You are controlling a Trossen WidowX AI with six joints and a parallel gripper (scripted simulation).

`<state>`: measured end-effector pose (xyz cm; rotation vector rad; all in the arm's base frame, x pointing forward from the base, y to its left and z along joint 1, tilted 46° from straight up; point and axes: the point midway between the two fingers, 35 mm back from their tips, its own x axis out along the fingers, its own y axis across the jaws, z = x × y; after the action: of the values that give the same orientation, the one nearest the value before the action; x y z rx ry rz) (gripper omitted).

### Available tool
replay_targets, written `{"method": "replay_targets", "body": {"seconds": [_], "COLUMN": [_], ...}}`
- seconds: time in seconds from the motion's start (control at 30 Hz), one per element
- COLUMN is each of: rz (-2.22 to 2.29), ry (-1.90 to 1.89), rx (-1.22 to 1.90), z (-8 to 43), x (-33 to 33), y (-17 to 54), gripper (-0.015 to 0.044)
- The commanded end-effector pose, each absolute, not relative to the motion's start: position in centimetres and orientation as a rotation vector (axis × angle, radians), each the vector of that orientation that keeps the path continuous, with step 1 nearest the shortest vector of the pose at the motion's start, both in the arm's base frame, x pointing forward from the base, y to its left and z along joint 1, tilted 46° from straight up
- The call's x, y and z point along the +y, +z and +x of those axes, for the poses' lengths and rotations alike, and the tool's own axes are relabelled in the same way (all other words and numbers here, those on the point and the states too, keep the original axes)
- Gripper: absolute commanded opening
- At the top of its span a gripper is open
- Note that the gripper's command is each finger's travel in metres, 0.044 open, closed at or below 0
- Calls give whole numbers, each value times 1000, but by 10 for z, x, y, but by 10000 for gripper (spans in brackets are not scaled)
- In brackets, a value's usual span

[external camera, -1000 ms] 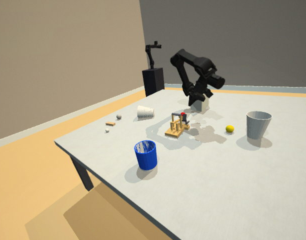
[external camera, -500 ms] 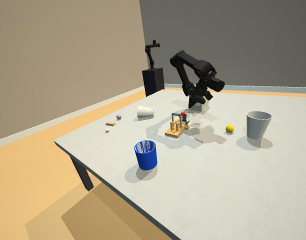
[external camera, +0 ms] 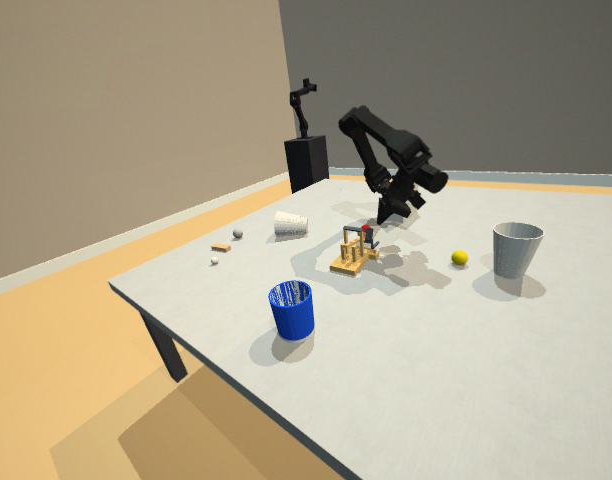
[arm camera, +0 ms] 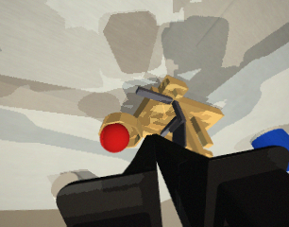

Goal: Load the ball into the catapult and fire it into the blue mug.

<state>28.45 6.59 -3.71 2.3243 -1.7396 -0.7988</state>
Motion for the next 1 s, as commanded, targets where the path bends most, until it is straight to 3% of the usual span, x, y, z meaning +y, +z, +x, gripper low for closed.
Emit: {"method": "replay_targets", "body": {"seconds": [0.0,0.97], "rz": [2323,2319], "ry": [-798,-788], "rx": [-1733,-1735], "z": [284,280], "x": [61,25], "y": [-43,-74], "gripper": [0,0]}}
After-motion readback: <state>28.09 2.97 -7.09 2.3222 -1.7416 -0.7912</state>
